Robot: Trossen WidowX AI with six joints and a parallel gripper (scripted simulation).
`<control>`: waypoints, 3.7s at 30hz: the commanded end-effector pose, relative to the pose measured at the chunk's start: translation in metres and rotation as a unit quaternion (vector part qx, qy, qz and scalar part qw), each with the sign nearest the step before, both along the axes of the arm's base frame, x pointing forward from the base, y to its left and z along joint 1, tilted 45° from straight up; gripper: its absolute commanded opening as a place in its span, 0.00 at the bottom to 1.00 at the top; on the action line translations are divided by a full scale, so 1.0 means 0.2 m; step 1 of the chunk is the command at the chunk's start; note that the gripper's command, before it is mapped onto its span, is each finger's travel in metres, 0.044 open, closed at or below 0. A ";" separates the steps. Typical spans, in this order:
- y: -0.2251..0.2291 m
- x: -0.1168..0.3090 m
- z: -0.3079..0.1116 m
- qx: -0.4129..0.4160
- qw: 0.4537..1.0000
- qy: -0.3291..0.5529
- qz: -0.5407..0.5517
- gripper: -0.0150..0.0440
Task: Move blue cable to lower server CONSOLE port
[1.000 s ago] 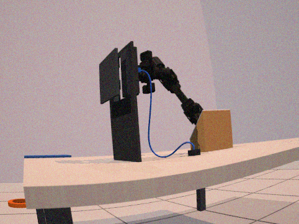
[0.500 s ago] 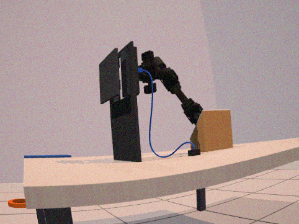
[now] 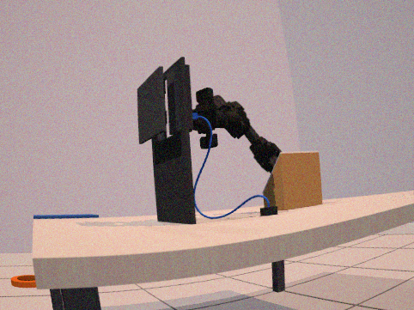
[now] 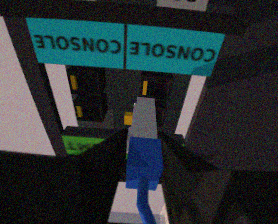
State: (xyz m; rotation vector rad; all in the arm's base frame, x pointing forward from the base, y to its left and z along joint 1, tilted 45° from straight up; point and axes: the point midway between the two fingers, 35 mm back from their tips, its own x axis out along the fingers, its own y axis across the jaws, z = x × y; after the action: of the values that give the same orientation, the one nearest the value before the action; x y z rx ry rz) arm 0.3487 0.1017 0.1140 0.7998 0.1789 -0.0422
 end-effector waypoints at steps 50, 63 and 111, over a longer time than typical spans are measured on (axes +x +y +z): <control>-0.09 0.05 -0.06 0.000 1.000 0.013 0.028 0.25; -0.10 0.08 -0.06 0.000 1.000 0.012 0.029 0.25; -0.11 0.17 -0.05 0.000 0.999 0.011 0.030 0.25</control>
State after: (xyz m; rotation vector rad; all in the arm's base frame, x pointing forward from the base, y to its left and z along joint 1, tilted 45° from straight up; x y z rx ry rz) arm 0.3803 0.0780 0.1012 0.7969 0.2271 -0.0052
